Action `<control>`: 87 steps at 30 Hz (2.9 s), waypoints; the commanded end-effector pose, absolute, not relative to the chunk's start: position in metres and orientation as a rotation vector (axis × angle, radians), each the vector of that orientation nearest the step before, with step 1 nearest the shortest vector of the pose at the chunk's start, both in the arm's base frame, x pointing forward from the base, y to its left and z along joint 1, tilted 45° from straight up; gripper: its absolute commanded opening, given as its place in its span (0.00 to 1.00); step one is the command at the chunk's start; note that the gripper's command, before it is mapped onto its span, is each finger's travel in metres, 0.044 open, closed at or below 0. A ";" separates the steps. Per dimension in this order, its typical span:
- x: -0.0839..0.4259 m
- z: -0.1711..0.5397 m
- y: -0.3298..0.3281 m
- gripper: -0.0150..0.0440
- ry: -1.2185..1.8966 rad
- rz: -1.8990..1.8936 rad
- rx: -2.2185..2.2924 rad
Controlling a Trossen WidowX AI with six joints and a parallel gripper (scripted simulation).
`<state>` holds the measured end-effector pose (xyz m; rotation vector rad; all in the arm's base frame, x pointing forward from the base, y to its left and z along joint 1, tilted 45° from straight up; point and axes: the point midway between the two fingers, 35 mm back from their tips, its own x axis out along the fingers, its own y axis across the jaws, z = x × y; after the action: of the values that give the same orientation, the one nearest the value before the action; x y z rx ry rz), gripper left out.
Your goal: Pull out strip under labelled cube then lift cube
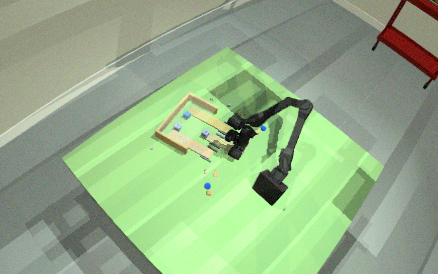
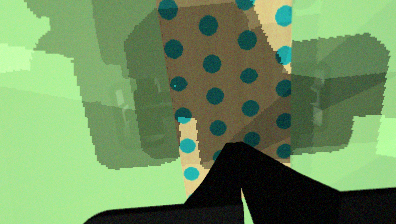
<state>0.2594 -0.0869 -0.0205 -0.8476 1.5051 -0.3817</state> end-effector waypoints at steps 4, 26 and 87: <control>0.239 -0.022 -0.094 0.25 1.540 -0.385 -0.858; 0.228 -0.021 -0.097 0.25 1.540 -0.384 -0.859; 0.299 0.001 -0.042 1.00 1.504 -0.457 -0.776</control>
<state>0.2870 -0.0470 0.0022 -0.7882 1.5079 -0.4558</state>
